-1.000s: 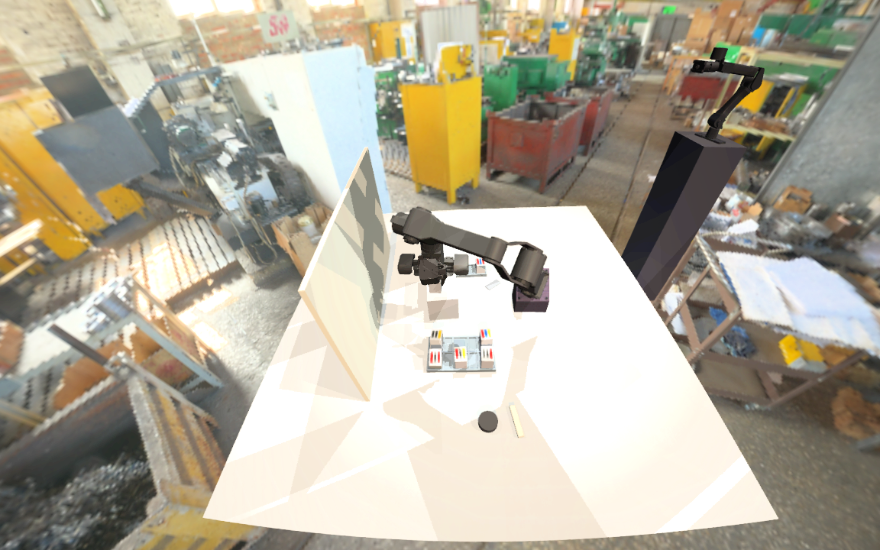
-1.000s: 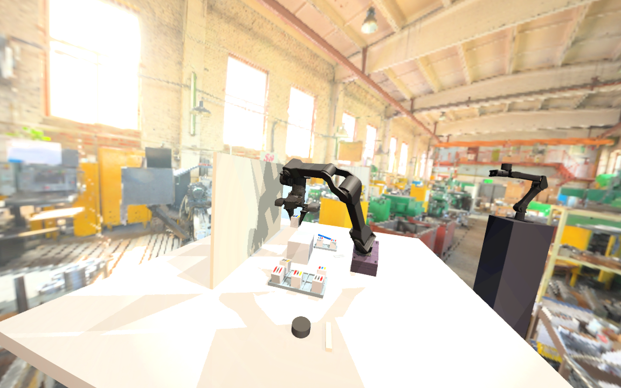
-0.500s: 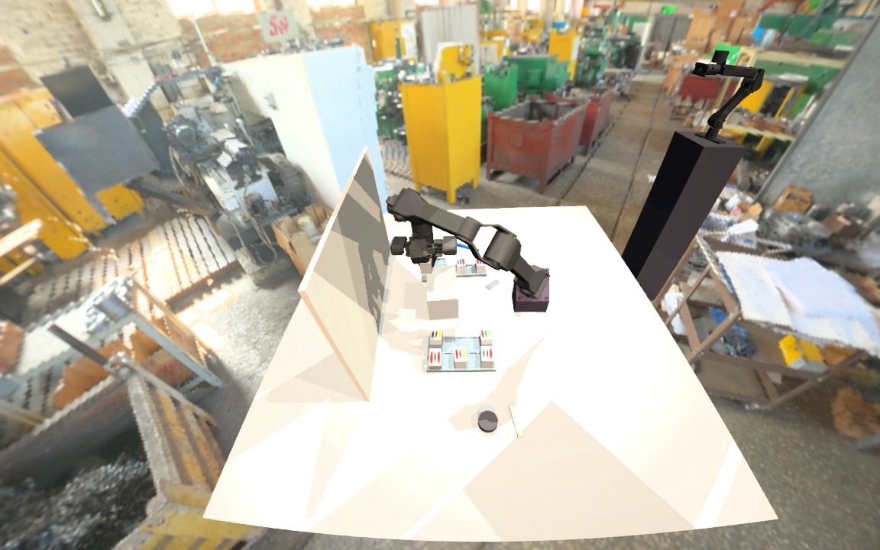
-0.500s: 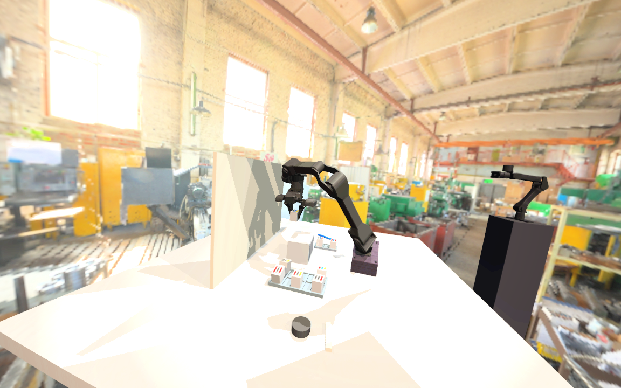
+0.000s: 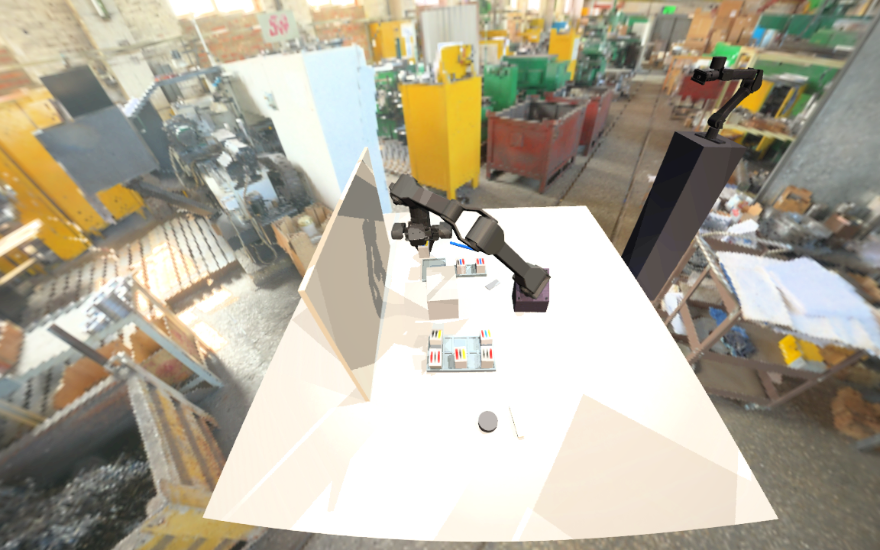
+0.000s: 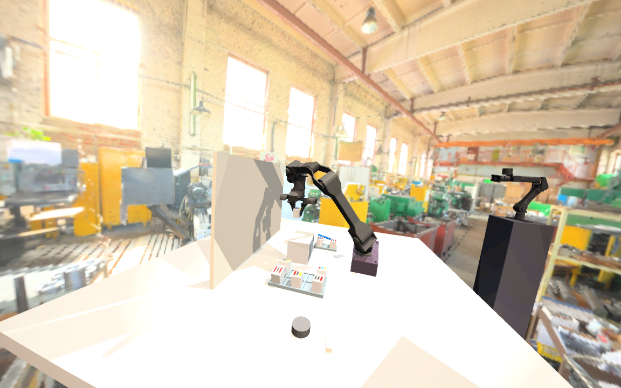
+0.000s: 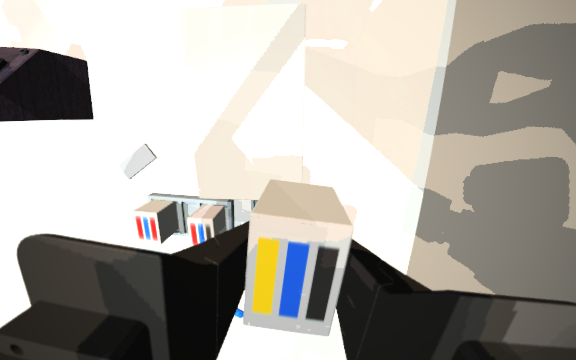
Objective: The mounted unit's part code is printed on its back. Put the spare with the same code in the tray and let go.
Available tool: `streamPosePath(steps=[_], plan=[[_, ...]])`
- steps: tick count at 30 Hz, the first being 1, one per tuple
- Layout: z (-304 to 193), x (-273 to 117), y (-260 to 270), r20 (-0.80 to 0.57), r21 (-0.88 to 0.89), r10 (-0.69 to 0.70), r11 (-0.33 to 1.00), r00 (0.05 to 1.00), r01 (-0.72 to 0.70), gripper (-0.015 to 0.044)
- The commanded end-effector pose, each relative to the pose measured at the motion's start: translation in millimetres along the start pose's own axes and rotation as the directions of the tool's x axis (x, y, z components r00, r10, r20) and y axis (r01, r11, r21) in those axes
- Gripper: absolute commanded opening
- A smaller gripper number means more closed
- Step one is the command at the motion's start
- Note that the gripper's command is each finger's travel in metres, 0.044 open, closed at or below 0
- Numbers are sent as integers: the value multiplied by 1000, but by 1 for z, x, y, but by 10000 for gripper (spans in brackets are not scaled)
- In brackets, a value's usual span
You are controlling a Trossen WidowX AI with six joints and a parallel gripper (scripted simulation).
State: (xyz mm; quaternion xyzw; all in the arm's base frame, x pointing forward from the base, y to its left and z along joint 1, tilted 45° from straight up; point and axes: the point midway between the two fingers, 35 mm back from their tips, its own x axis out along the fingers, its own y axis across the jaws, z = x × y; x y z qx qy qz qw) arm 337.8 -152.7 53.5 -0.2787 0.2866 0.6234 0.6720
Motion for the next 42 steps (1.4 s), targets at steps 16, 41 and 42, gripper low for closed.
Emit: streamPosePath(steps=[16,41,42], plan=[[-106,19,5,20,-23,-3,1000,1000,4,0],[-115,32,5,22,-24,-3,1000,1000,4,0],[-115,33,4,22,-24,-3,1000,1000,4,0]])
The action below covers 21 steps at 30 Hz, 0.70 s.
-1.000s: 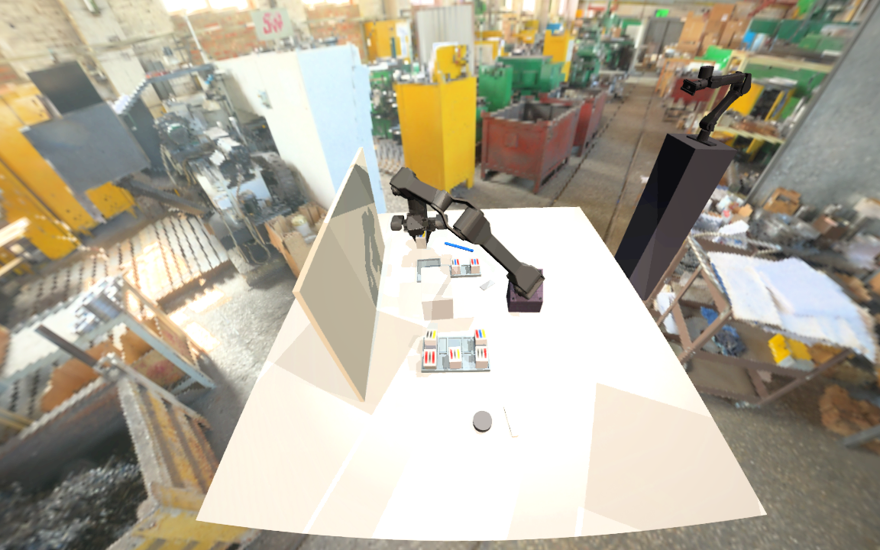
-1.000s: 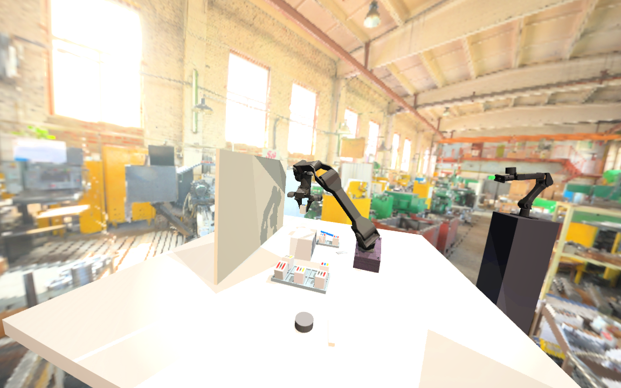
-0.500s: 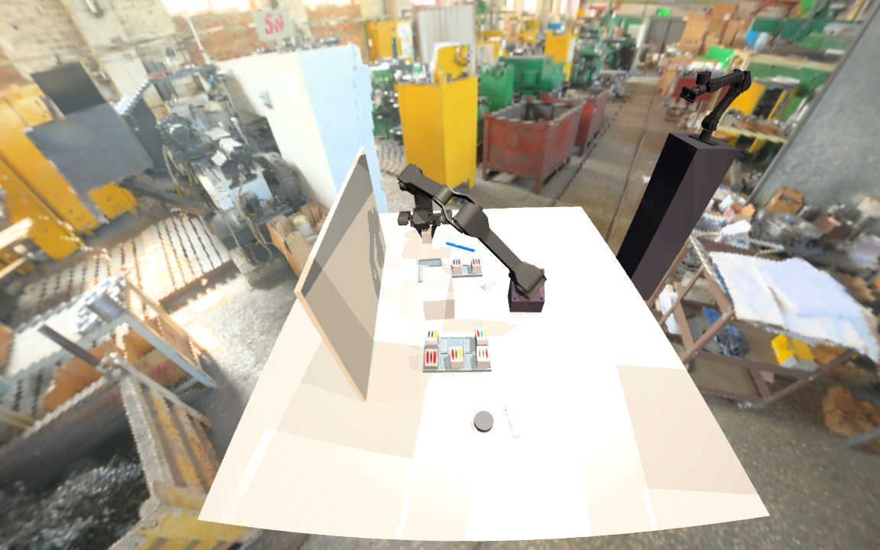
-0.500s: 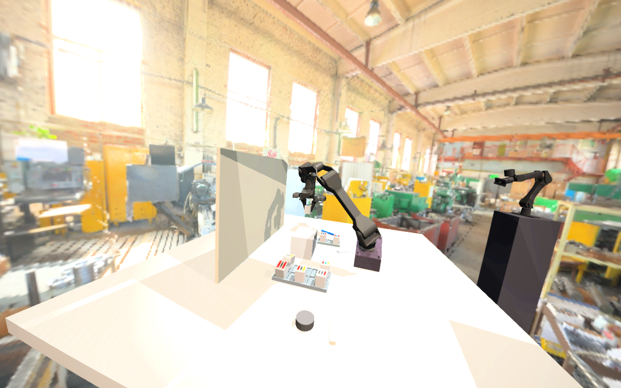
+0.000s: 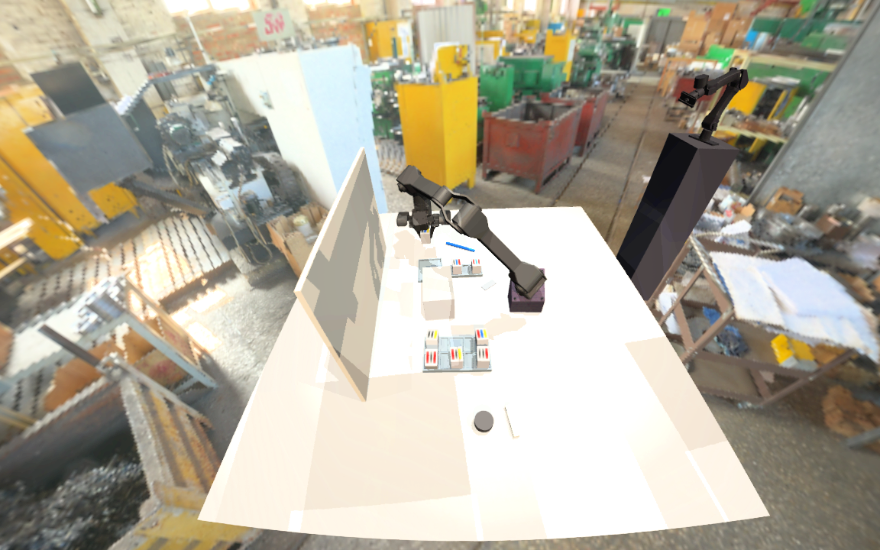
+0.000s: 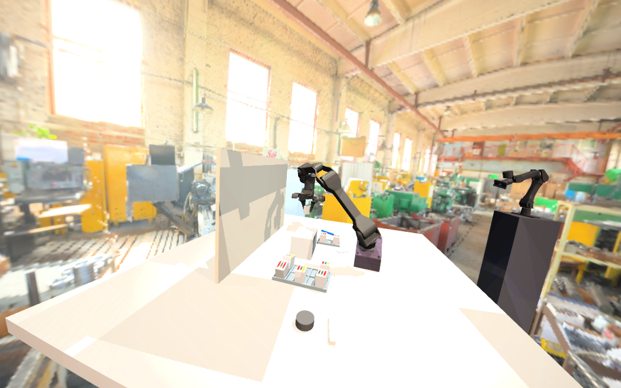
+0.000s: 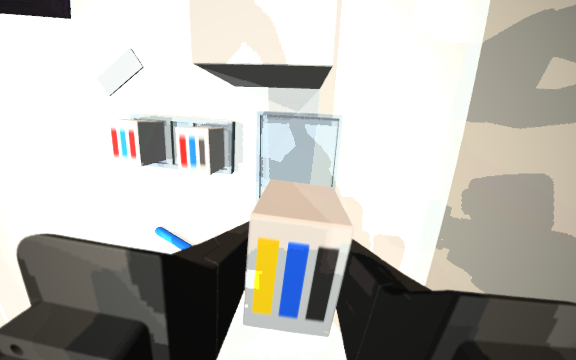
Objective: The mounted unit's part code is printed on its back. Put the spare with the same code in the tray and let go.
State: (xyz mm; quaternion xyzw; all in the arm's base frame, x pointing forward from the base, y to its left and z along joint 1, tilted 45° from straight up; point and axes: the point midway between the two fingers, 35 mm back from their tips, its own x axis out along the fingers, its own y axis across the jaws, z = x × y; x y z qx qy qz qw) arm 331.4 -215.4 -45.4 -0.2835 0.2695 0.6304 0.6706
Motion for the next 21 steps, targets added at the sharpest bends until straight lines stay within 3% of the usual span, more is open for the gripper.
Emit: streamPosePath(steps=[1,21], plan=[[-1,4,0,2,8,-3,1000,1000,3,0],[-3,20,-2,0,8,-3,1000,1000,3,0]])
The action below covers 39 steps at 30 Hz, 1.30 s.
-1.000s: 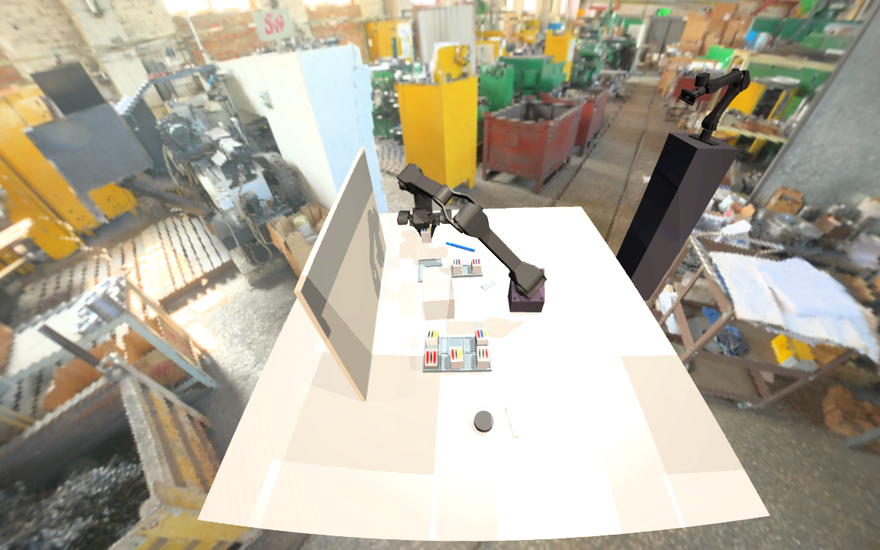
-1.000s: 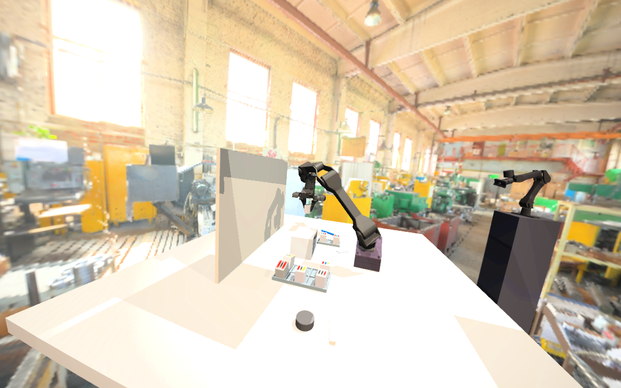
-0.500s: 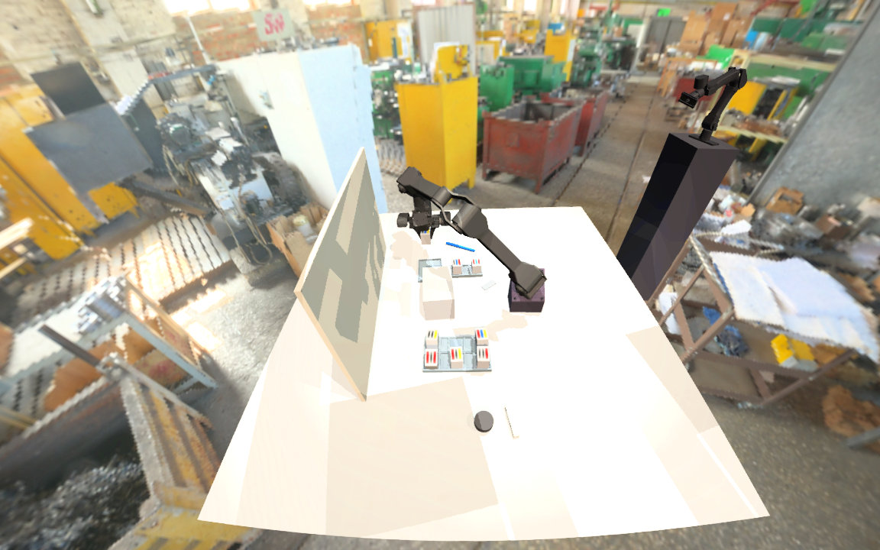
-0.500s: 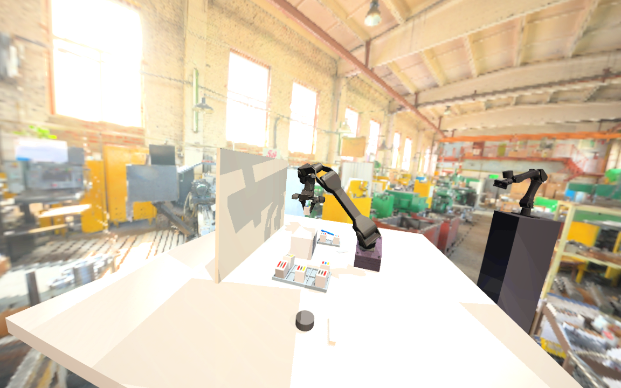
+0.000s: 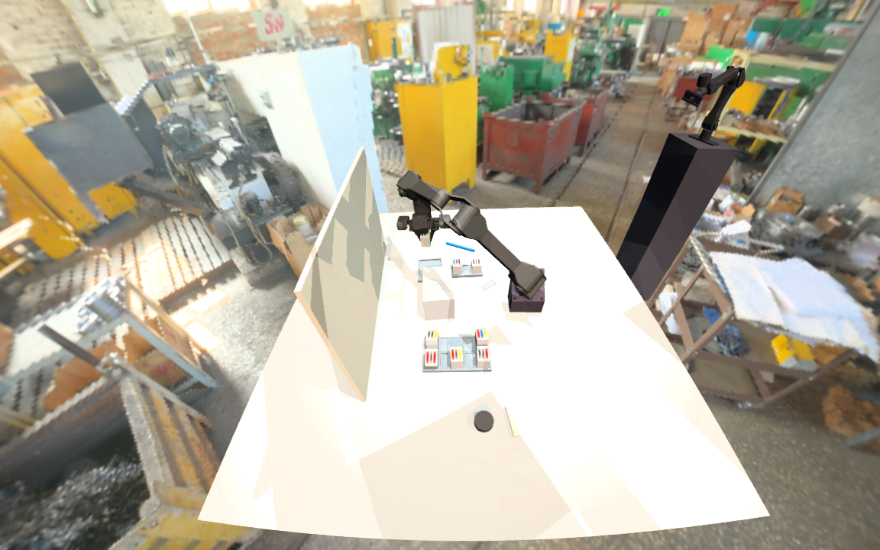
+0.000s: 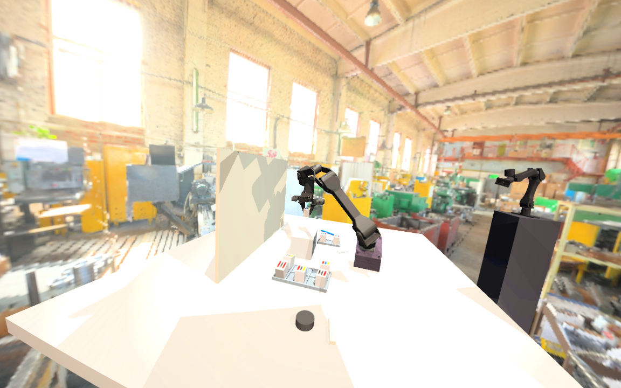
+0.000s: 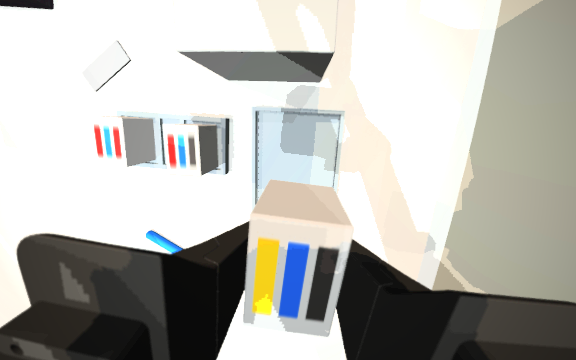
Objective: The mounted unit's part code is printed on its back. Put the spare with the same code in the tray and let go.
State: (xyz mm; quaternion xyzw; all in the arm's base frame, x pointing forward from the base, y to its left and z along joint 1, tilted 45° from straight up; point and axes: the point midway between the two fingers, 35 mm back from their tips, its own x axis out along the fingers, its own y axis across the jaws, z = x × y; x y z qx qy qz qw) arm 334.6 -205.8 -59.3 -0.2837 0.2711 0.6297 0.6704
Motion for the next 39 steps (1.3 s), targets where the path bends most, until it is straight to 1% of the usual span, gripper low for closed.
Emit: streamPosePath(steps=[1,39], plan=[[0,4,0,3,6,-3,1000,1000,3,0],[-2,36,-3,3,6,-4,1000,1000,4,0]])
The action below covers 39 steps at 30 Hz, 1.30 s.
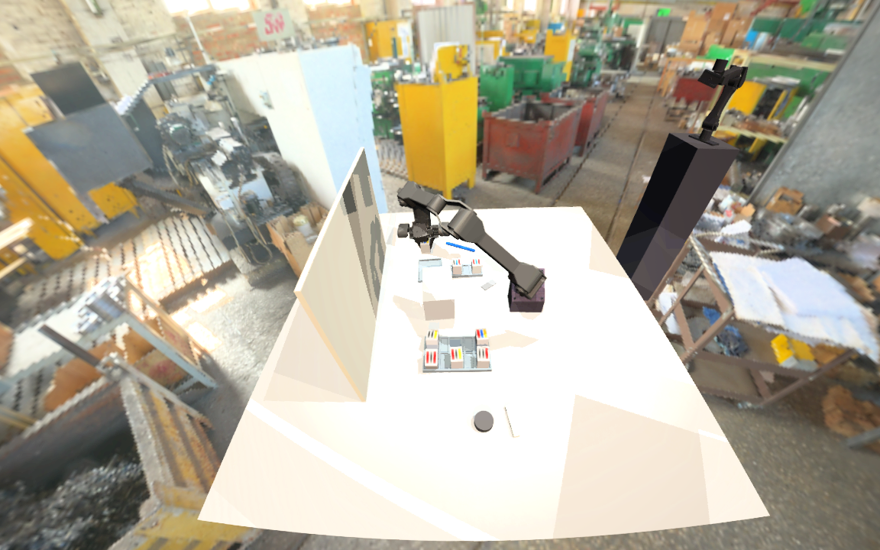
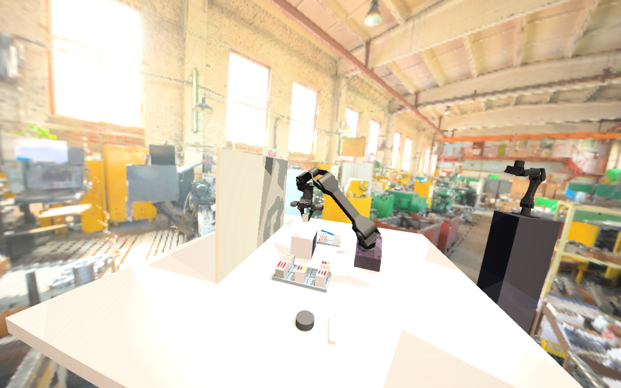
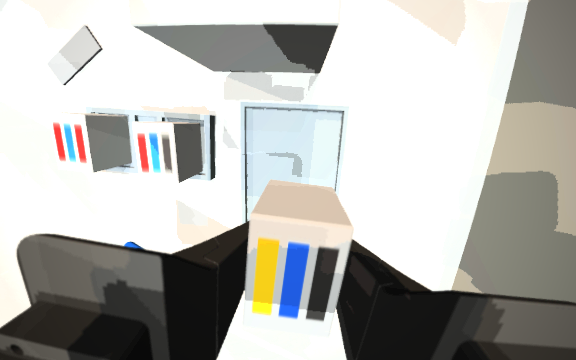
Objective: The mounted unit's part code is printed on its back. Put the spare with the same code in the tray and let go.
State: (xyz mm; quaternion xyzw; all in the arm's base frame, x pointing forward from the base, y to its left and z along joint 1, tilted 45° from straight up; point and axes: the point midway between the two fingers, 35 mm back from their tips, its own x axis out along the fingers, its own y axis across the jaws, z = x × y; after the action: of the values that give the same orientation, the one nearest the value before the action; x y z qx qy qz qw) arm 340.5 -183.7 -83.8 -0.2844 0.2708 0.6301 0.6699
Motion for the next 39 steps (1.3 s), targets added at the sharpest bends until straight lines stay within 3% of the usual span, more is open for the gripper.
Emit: streamPosePath(steps=[1,39], plan=[[-1,4,1,3,8,-5,1000,1000,5,0],[0,35,1,4,8,-5,1000,1000,5,0]])
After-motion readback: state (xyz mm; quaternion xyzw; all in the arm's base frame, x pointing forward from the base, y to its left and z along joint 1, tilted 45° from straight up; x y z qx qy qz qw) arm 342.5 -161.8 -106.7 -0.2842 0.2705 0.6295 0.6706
